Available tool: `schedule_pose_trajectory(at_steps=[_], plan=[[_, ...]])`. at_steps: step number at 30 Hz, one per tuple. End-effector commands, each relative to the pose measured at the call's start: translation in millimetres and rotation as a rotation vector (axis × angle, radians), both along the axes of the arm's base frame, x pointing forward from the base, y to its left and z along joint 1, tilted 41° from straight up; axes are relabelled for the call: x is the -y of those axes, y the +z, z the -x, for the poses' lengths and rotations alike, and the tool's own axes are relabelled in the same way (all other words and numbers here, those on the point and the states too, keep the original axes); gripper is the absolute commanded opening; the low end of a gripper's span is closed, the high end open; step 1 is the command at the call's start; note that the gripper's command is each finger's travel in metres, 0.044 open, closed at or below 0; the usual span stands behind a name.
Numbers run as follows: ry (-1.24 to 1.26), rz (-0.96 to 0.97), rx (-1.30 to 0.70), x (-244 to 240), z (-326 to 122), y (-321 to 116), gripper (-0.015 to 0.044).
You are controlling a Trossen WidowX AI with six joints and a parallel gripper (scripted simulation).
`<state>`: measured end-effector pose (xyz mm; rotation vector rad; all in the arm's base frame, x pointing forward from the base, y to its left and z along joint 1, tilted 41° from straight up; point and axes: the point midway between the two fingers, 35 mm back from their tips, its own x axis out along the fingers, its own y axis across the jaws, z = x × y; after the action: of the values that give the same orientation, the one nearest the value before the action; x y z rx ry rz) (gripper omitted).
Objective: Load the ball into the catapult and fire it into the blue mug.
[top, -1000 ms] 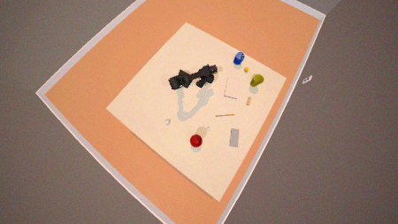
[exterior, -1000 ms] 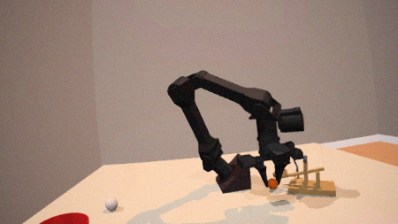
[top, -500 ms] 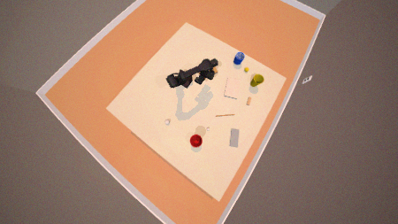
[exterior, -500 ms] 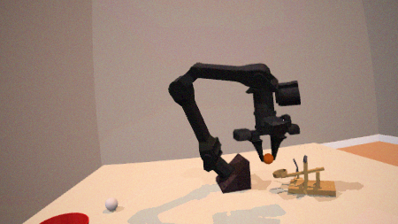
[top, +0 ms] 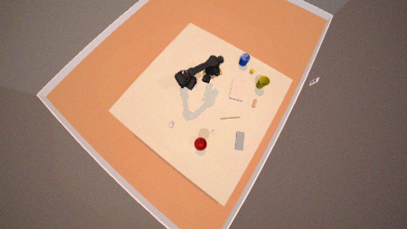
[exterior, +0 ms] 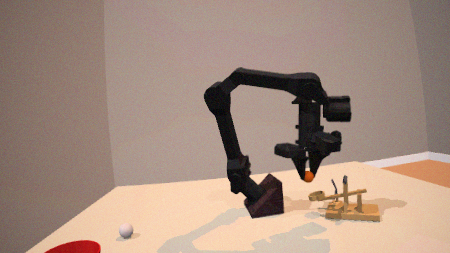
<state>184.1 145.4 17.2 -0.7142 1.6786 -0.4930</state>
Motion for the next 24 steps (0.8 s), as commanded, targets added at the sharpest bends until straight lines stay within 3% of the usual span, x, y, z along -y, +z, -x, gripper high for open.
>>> schedule_pose_trajectory(at_steps=[1,18,24], plan=[[0.062,0.004,-0.099,-7,6,-9,0.0000],[0.327,0.043,-0.579,-26,45,-52,0.0000],[0.345,0.045,-0.618,-26,49,-57,0.0000]])
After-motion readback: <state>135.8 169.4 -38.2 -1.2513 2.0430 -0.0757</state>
